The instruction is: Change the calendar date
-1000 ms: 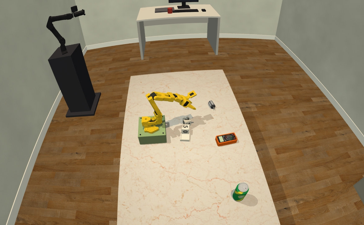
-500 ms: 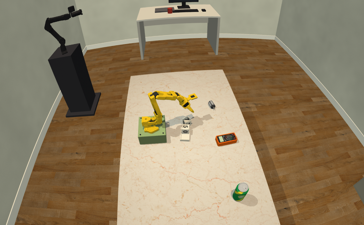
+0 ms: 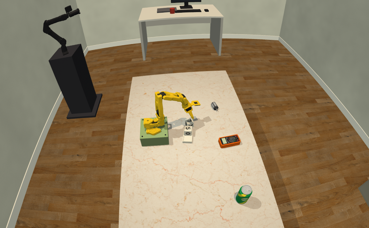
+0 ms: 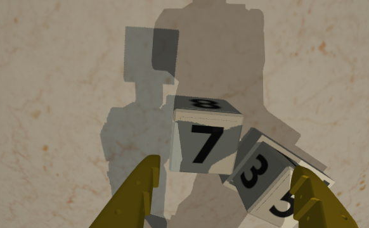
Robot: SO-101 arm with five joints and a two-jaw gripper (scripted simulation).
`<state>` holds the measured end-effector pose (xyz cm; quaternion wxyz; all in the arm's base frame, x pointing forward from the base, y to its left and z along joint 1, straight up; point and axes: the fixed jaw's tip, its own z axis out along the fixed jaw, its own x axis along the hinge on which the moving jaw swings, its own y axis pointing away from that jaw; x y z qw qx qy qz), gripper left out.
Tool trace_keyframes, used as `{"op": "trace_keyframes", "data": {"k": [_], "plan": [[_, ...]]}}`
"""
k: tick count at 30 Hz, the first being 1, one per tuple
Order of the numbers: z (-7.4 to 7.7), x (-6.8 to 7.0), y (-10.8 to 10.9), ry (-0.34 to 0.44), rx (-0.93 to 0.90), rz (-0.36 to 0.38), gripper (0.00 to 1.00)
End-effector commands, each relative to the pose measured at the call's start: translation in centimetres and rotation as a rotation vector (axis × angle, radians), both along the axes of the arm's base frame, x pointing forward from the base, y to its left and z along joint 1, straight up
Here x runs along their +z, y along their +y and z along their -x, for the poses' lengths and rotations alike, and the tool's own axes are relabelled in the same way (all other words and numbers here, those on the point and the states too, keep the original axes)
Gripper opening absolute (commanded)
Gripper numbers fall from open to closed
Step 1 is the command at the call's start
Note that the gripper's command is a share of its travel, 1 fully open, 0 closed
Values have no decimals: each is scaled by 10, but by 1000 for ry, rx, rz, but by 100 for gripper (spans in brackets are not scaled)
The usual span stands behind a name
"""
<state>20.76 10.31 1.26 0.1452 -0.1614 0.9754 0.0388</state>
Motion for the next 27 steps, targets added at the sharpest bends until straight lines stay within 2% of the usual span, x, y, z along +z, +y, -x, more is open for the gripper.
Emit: {"op": "trace_keyframes", "data": {"k": [1, 8, 27], "plan": [[8, -19, 0, 187, -7, 83, 35], [11, -27, 0, 271, -10, 121, 35], [11, -27, 0, 271, -10, 121, 35]]}}
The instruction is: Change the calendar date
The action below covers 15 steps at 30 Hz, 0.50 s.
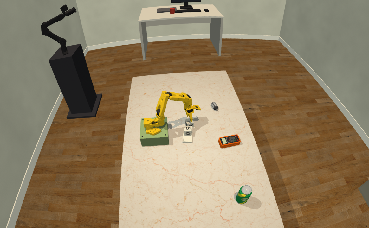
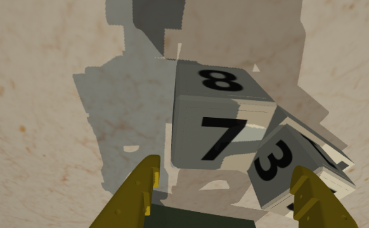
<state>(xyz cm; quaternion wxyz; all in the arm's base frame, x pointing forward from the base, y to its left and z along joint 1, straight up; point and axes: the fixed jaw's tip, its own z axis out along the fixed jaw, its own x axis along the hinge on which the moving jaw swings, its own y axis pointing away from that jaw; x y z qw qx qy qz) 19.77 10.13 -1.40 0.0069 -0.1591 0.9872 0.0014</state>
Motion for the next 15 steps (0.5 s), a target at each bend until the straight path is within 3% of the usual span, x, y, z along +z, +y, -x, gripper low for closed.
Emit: {"op": "trace_keyframes", "data": {"k": [1, 15], "plan": [[1, -1, 2, 9, -2, 3, 35], [3, 0, 1, 23, -2, 10, 35]]}}
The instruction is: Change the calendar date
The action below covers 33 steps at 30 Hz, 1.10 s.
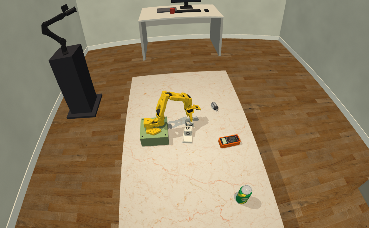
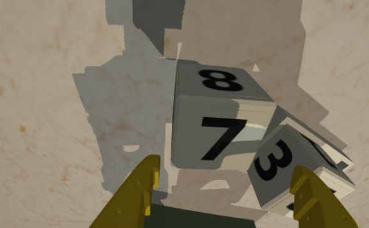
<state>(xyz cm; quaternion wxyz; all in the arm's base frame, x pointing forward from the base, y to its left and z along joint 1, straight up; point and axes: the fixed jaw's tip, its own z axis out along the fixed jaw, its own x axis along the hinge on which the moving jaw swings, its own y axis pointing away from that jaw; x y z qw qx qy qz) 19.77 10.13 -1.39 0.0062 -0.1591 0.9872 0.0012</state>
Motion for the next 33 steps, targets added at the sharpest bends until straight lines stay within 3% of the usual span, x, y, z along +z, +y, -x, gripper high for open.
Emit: {"op": "trace_keyframes", "data": {"k": [1, 21, 33], "plan": [[3, 0, 1, 22, -2, 9, 35], [3, -1, 1, 22, -2, 9, 35], [2, -9, 1, 22, -2, 9, 35]]}}
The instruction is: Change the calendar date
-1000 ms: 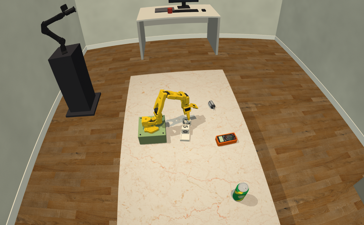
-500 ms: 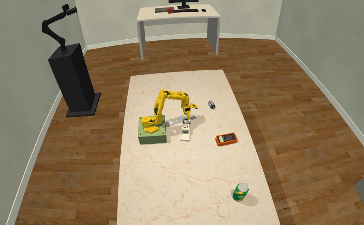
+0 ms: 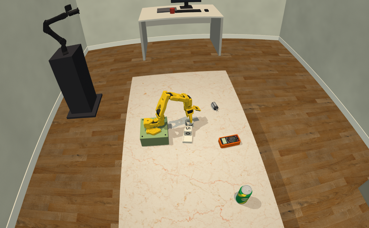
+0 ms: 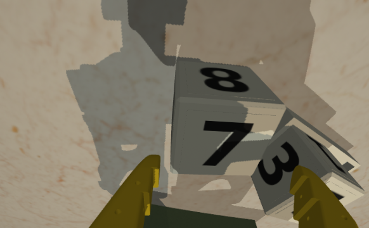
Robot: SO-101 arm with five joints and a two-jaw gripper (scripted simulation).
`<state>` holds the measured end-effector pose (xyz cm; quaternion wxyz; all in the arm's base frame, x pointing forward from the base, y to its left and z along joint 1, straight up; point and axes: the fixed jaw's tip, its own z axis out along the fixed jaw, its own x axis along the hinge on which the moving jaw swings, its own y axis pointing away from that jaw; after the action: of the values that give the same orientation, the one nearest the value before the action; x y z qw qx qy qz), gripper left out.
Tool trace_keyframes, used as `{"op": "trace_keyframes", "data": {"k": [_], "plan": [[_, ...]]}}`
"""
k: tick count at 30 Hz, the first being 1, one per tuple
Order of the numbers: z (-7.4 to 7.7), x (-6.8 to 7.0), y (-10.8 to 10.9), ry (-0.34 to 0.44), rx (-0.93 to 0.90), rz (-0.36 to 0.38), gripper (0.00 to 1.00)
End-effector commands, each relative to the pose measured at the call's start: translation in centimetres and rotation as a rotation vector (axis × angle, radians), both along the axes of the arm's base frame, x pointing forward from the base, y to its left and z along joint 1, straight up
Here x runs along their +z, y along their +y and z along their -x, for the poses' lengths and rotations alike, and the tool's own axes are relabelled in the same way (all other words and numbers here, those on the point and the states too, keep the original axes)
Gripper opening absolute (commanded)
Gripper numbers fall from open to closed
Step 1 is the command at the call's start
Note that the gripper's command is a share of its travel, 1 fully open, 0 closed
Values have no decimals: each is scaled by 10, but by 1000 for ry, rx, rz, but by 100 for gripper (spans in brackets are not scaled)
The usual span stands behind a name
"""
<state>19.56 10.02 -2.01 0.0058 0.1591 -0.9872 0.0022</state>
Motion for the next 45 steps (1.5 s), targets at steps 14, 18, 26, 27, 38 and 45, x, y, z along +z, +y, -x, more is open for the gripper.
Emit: {"op": "trace_keyframes", "data": {"k": [14, 18, 26, 27, 38, 45], "plan": [[0, -24, 2, -1, -2, -2, 35], [0, -27, 2, -1, -2, -2, 35], [1, -33, 2, -1, -2, -2, 35], [1, -34, 2, -1, -2, -2, 35], [1, -34, 2, -1, -2, -2, 35], [1, -34, 1, -1, -2, -2, 34]]}}
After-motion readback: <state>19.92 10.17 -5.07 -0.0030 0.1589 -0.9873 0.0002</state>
